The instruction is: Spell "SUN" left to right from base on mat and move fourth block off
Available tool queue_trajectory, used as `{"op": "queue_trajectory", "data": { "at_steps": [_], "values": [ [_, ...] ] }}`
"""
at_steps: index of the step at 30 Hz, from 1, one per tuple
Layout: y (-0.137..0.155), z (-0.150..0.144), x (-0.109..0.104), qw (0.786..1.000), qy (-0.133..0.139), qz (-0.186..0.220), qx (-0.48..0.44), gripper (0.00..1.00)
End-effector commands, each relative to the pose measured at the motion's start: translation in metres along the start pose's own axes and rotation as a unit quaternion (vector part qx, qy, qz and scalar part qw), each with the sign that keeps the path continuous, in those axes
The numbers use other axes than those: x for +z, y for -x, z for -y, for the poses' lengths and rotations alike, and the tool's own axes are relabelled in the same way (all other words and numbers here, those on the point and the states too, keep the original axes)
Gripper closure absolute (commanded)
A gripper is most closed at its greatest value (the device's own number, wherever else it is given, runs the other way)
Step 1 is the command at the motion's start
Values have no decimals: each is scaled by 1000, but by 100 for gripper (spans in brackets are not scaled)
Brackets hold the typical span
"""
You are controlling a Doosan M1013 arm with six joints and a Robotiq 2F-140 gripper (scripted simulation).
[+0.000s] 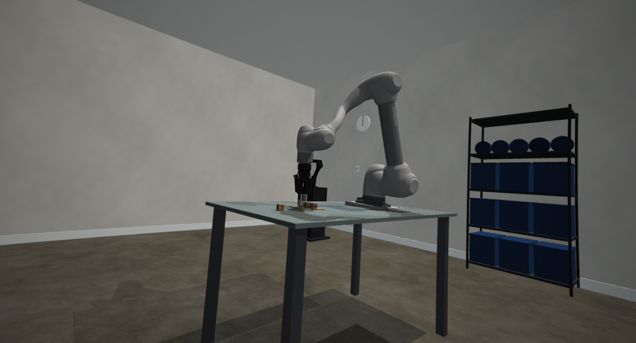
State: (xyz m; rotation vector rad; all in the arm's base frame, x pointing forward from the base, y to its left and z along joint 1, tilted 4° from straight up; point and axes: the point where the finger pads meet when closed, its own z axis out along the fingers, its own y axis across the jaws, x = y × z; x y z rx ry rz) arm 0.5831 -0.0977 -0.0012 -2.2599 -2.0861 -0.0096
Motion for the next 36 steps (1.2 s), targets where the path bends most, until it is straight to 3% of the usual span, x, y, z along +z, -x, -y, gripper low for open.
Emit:
{"op": "queue_trajectory", "data": {
  "at_steps": [1,25,36],
  "values": [
    [-4,-2,1,1000,2,-2,2,84],
    [-4,-2,1,1000,2,-2,2,84],
    [-4,-2,1,1000,2,-2,2,74]
  ]
}}
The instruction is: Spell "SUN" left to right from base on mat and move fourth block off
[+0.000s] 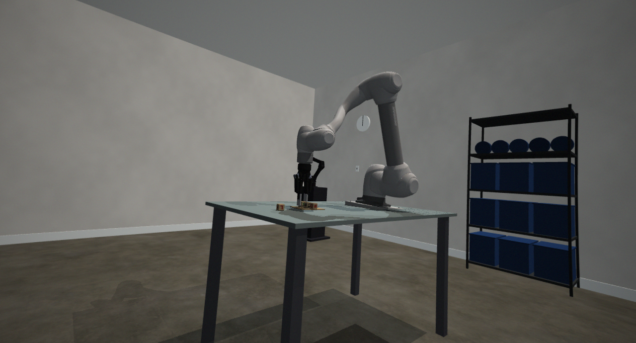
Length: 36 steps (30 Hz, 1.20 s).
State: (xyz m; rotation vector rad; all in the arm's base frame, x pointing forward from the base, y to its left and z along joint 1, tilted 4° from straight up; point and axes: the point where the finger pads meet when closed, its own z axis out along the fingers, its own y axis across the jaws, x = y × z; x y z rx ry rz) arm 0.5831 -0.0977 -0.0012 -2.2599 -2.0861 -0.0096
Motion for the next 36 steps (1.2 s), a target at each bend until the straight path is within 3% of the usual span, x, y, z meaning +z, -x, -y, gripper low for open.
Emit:
{"op": "queue_trajectory", "data": {
  "at_steps": [1,21,36],
  "values": [
    [-4,-2,1,1000,2,-2,2,74],
    [-4,-2,-7,1000,2,-2,2,72],
    [-4,-1,-77,1000,2,-2,2,72]
  ]
}}
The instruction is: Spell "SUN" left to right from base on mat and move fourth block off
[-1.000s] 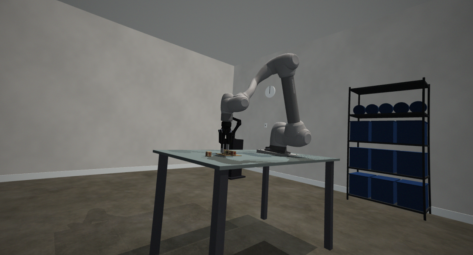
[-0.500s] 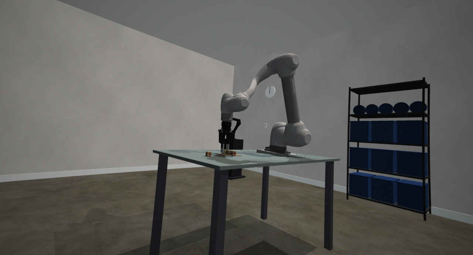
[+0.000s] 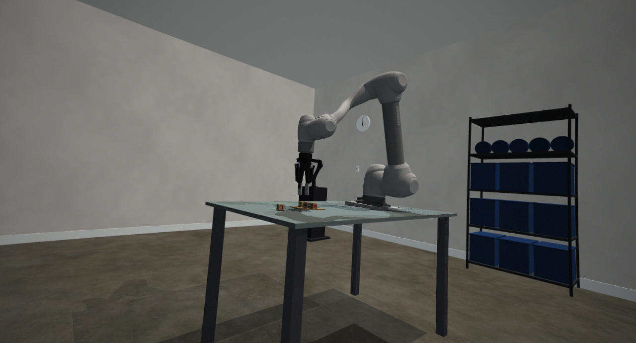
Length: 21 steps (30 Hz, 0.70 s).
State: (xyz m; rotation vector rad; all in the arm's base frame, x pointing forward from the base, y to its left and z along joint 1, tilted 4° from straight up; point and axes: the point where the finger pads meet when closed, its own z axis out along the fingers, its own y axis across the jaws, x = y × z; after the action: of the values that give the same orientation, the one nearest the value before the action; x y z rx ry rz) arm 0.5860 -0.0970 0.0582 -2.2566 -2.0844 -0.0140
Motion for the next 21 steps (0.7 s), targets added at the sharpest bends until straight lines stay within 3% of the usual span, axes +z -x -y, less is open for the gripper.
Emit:
{"op": "queue_trajectory", "data": {
  "at_steps": [1,10,11,21],
  "values": [
    [0,-1,-18,1000,2,1,3,72],
    [0,-1,-30,1000,2,1,3,72],
    [0,-1,-30,1000,2,1,3,0],
    [0,-1,-30,1000,2,1,3,0]
  ]
}}
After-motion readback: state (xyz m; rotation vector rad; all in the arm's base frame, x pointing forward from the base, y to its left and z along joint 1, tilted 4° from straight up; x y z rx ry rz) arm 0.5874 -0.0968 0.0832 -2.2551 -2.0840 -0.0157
